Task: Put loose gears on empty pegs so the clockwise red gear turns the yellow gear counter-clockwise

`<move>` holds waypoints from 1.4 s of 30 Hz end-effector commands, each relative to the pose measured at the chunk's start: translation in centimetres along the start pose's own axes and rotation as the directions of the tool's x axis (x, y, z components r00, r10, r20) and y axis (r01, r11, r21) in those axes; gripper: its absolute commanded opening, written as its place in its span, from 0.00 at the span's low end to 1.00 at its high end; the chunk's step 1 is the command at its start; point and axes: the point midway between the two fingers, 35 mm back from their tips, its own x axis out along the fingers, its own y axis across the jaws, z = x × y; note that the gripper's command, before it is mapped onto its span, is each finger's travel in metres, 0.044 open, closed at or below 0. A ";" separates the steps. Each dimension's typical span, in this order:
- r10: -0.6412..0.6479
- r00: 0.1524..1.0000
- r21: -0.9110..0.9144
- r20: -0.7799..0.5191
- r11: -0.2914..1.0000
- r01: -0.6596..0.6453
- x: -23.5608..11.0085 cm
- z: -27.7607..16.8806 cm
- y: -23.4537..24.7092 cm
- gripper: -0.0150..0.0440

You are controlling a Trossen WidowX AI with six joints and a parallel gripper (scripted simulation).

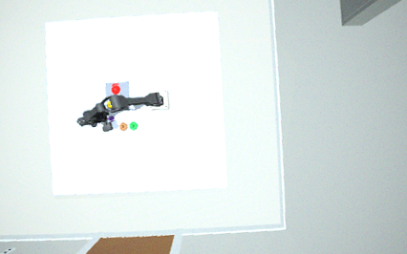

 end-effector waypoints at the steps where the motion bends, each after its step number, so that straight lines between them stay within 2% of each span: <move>1: 0.003 1.000 -0.003 0.001 1.000 -0.003 0.0 0.0 0.0 0.56; 5: 0.003 1.000 -0.003 0.001 1.000 -0.003 0.0 0.0 0.0 0.38; 11: 0.003 1.000 -0.003 0.001 1.000 -0.003 0.0 0.0 0.0 0.31; 13: 0.003 1.000 -0.003 0.001 1.000 -0.003 0.0 0.0 0.0 0.25; 42: 0.003 1.000 -0.003 0.002 1.000 -0.003 -7.1 1.0 0.3 0.25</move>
